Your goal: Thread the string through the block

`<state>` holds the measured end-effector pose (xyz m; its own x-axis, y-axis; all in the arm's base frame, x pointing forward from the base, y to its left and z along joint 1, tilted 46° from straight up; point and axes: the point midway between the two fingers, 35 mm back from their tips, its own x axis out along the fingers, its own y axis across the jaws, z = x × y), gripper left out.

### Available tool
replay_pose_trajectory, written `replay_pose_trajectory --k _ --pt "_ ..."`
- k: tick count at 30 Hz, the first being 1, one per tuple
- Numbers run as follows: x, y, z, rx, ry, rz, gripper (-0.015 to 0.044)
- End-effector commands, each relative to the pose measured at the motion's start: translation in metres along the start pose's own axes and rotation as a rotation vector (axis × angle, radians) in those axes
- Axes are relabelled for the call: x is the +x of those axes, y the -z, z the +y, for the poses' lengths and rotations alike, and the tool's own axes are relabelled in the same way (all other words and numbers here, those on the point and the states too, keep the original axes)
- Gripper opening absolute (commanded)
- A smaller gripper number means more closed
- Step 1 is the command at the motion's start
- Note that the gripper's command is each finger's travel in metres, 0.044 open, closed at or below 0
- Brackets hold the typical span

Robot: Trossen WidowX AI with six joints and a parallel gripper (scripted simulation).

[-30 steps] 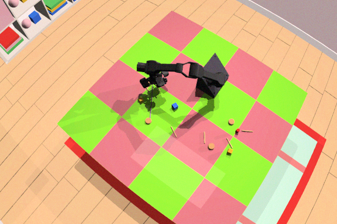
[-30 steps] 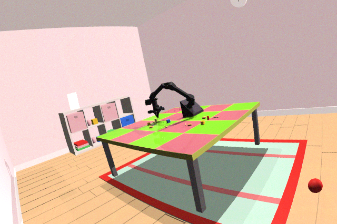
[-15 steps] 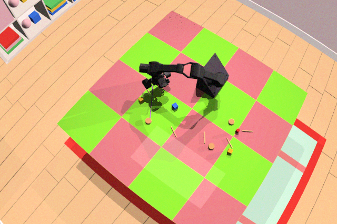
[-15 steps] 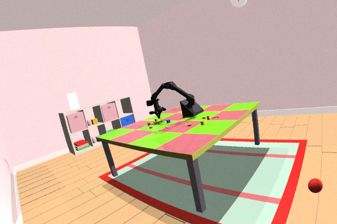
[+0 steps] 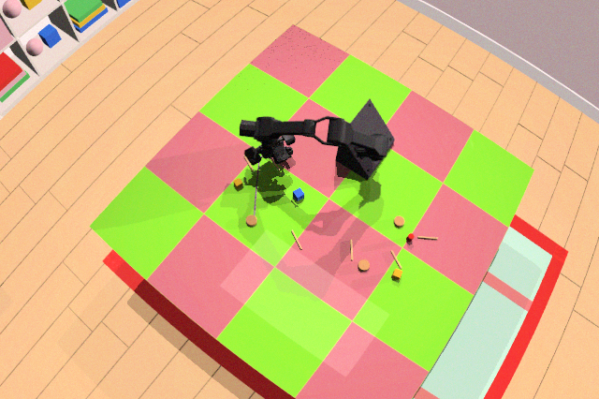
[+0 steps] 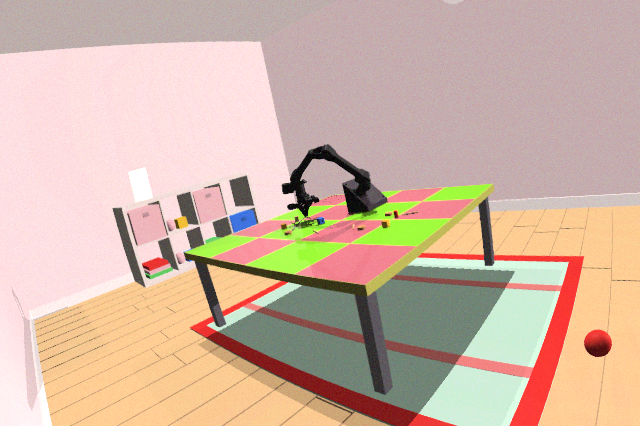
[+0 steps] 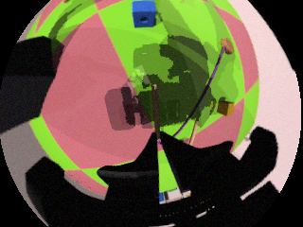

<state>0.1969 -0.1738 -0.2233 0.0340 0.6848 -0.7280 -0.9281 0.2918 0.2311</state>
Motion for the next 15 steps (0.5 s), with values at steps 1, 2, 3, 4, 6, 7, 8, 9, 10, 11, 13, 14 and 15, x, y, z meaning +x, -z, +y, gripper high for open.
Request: replay_pose_trajectory --k 1,2,3,4,6,7,8,9,10,11,13,14,15 --pt "0.003 -0.004 0.004 0.004 0.002 -0.003 0.0" --pt "0.003 -0.004 0.005 0.004 0.002 -0.002 0.0" --pt "0.004 -0.004 0.005 0.004 0.002 -0.002 0.0" --pt "0.004 -0.004 0.005 0.004 0.002 -0.002 0.0" --pt "0.004 -0.005 0.005 0.004 0.002 -0.002 0.0" --pt "0.004 -0.006 0.005 0.004 0.002 -0.002 0.0" --pt "0.004 -0.007 0.005 0.004 0.002 -0.002 0.0" --pt "0.004 -0.008 0.005 0.004 0.002 -0.002 0.0" --pt "0.003 -0.009 0.004 0.004 0.002 -0.002 0.0" --pt "0.003 -0.01 0.004 0.004 0.002 -0.002 0.0" --pt "0.003 -0.013 0.004 0.004 0.002 -0.001 0.0" --pt "0.003 -0.014 0.004 0.005 0.002 -0.001 0.0" --pt "0.003 -0.015 0.003 0.005 0.003 -0.001 0.0"
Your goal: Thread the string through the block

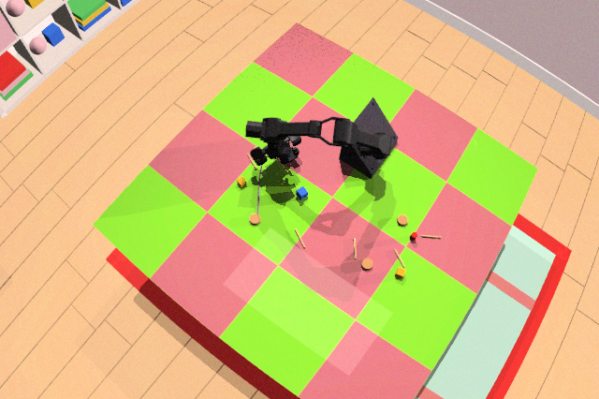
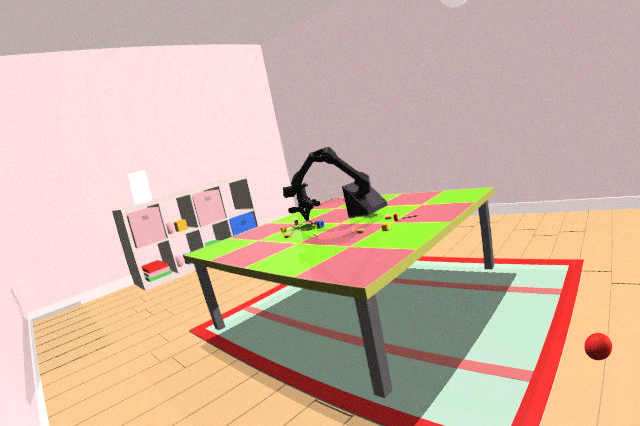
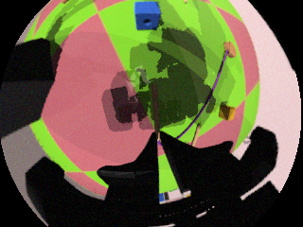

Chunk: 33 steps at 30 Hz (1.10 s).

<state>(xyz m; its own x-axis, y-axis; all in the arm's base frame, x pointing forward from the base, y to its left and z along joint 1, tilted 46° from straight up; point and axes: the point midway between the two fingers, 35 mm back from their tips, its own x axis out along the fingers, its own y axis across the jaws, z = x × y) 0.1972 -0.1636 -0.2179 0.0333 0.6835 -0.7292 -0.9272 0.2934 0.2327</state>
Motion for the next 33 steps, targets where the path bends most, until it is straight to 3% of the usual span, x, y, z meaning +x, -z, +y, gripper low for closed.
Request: replay_pose_trajectory --k 1,33 --pt "0.0 -0.006 -0.001 0.002 0.003 -0.003 0.0" --pt "-0.001 -0.049 -0.003 0.003 0.003 -0.005 0.0"
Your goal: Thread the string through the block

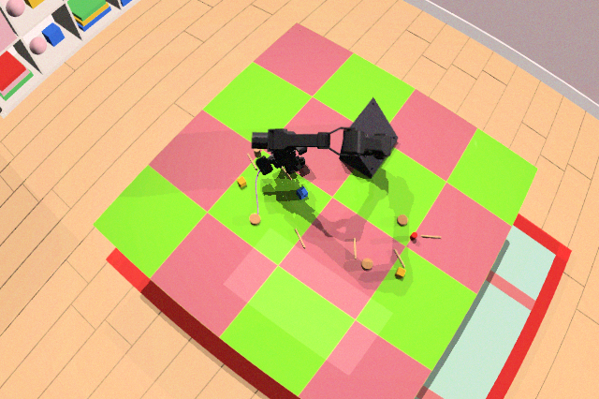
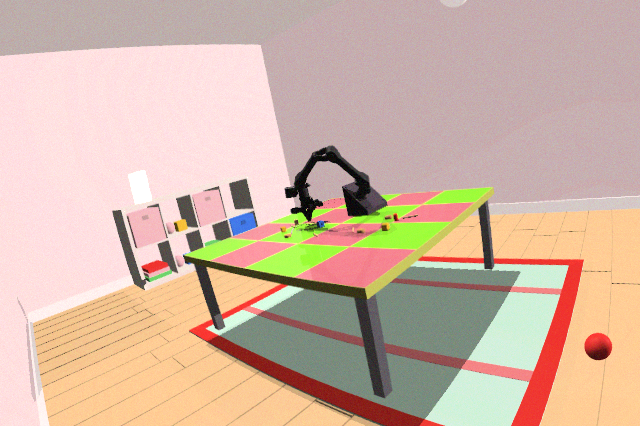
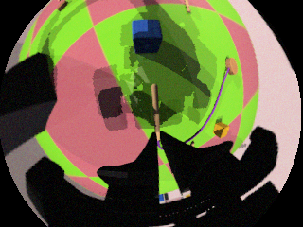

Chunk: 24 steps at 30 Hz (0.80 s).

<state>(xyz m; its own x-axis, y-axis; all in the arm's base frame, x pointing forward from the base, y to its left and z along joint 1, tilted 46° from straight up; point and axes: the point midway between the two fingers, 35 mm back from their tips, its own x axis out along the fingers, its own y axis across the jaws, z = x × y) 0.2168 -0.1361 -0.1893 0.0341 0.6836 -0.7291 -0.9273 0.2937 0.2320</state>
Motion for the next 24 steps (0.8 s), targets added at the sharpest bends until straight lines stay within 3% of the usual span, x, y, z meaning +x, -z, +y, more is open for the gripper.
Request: replay_pose_trajectory --k 1,24 --pt "0.0 -0.007 0.0 0.003 0.002 -0.004 0.0" --pt "0.001 -0.037 0.003 0.002 0.0 -0.009 0.0"
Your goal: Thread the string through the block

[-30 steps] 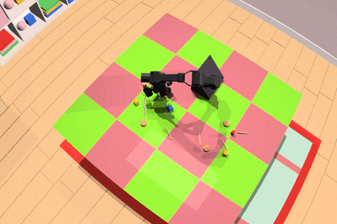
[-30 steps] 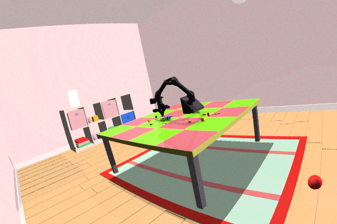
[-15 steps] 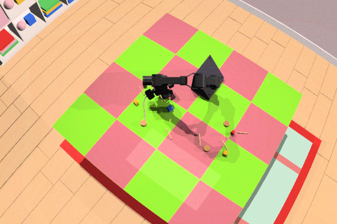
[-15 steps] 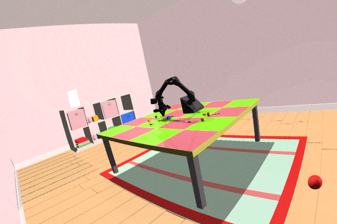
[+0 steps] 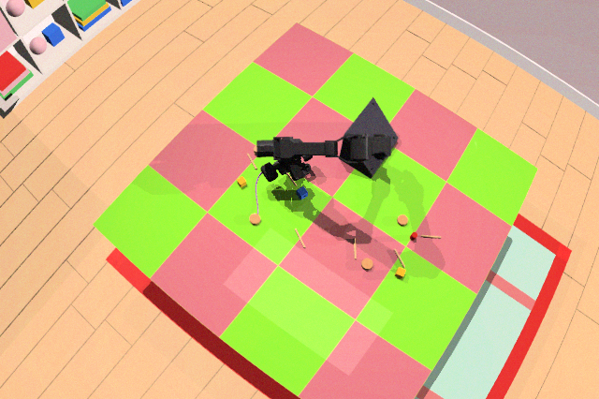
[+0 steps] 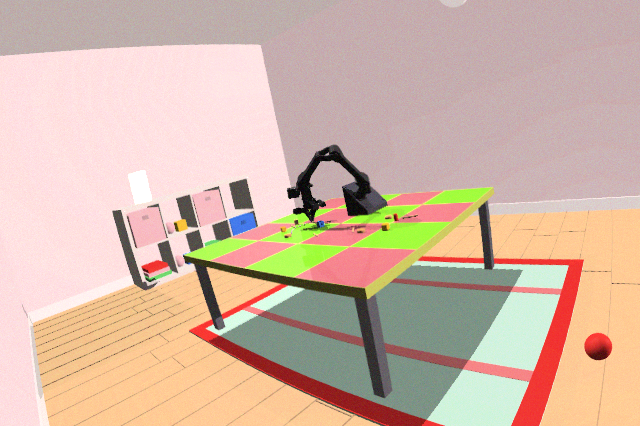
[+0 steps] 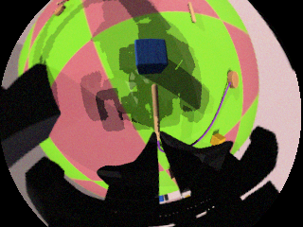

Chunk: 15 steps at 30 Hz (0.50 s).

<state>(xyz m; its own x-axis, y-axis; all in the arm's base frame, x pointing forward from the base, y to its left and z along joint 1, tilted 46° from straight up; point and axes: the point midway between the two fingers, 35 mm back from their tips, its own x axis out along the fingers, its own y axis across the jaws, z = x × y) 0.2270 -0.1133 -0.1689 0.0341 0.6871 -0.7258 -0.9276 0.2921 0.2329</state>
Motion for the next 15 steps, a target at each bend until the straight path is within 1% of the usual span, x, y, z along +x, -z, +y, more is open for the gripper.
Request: replay_pose_trajectory --k 1,15 --pt "0.0 -0.006 0.001 0.003 0.001 -0.005 0.0" --pt "0.001 -0.021 0.003 0.002 0.0 -0.004 0.0"
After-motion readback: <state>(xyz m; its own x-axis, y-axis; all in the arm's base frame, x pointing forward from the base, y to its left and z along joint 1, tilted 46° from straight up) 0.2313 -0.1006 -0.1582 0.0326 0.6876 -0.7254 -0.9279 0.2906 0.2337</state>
